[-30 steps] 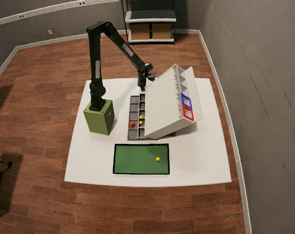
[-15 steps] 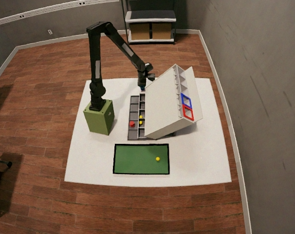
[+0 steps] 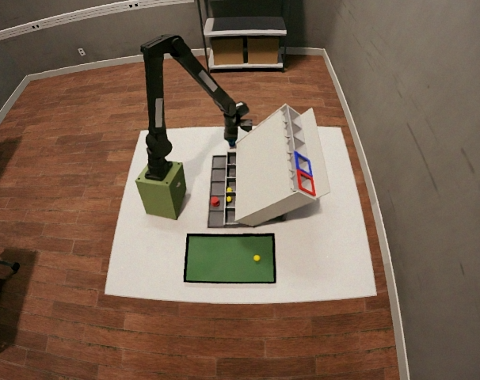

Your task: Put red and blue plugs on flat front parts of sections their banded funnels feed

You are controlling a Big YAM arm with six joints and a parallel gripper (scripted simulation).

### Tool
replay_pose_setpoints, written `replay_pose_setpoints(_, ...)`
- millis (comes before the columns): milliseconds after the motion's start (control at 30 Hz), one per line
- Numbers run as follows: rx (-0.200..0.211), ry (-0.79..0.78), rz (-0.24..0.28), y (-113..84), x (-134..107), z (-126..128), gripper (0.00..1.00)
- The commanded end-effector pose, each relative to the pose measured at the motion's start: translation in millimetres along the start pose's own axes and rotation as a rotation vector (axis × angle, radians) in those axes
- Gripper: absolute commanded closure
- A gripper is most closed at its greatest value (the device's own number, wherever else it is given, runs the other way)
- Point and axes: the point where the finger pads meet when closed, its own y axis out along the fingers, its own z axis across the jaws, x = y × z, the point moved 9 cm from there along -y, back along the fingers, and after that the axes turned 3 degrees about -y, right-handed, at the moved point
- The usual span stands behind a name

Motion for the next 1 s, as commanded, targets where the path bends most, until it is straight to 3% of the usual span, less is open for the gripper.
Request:
replay_pose_setpoints(0, 0.010, -0.006, -0.013, -1.2, 3.2, 8.7, 1.00)
replay_pose_setpoints(400, 0.011, -0.006, -0.013, -1.7, 3.3, 8.8, 1.00)
replay_pose_setpoints(967, 0.013, -0.003, -0.022, -29.1, 7.3, 2.4, 1.00)
